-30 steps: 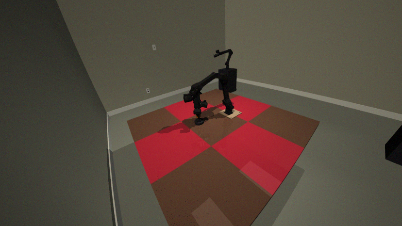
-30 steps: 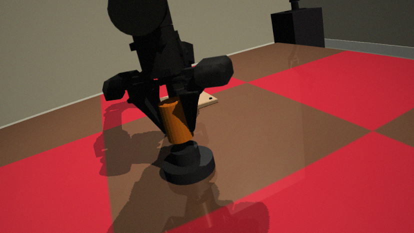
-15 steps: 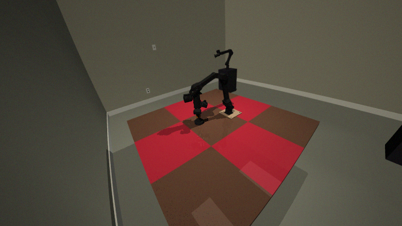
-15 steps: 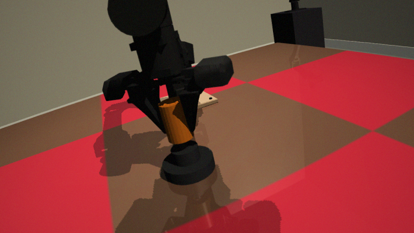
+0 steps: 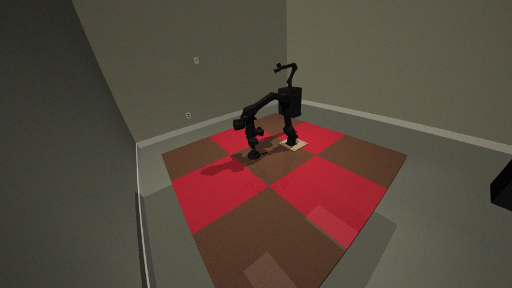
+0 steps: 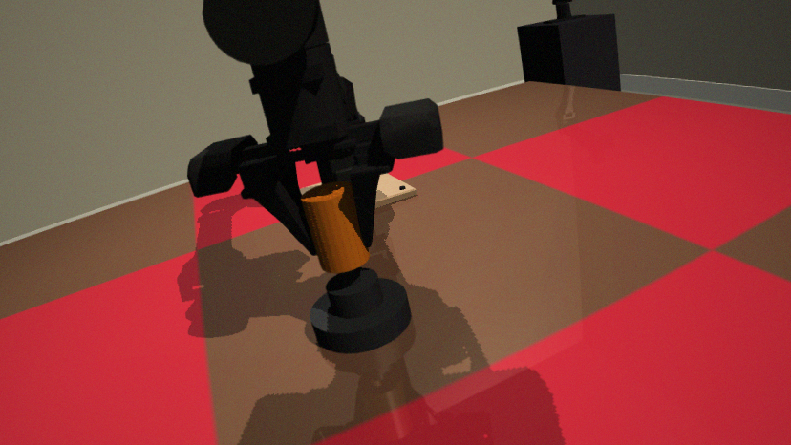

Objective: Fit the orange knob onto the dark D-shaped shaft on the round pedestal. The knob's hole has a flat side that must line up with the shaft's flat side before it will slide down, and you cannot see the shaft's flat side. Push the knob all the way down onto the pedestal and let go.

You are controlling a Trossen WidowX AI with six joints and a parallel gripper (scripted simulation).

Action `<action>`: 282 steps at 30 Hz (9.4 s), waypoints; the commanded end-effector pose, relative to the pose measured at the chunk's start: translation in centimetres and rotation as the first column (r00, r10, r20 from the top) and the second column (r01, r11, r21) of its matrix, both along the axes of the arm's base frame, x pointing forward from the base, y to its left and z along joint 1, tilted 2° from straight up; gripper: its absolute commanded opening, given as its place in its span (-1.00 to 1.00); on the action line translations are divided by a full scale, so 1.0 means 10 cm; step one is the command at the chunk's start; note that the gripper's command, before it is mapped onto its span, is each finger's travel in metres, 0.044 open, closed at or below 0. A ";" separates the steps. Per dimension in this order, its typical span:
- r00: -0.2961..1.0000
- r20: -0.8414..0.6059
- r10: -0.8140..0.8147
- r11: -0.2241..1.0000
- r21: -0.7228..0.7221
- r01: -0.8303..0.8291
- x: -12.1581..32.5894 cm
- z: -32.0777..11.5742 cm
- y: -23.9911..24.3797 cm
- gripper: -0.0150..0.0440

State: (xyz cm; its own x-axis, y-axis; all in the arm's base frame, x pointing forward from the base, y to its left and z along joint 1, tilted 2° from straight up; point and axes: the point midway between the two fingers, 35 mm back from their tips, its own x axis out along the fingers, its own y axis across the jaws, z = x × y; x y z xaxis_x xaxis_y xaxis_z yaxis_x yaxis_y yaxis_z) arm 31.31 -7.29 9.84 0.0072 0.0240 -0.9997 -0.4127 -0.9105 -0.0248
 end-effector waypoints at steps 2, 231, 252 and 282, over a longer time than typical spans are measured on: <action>0.999 0.006 0.034 0.999 -0.002 -0.034 0.01 0.00 -0.01 -0.49; -0.984 -0.016 0.175 -0.984 -0.048 -0.174 0.02 -0.03 -0.01 -0.49; -0.941 -0.012 0.338 -0.940 -0.049 -0.337 -0.05 0.02 0.00 -0.49; -0.927 -0.011 0.376 -0.926 -0.049 -0.375 0.03 -0.04 -0.02 -0.49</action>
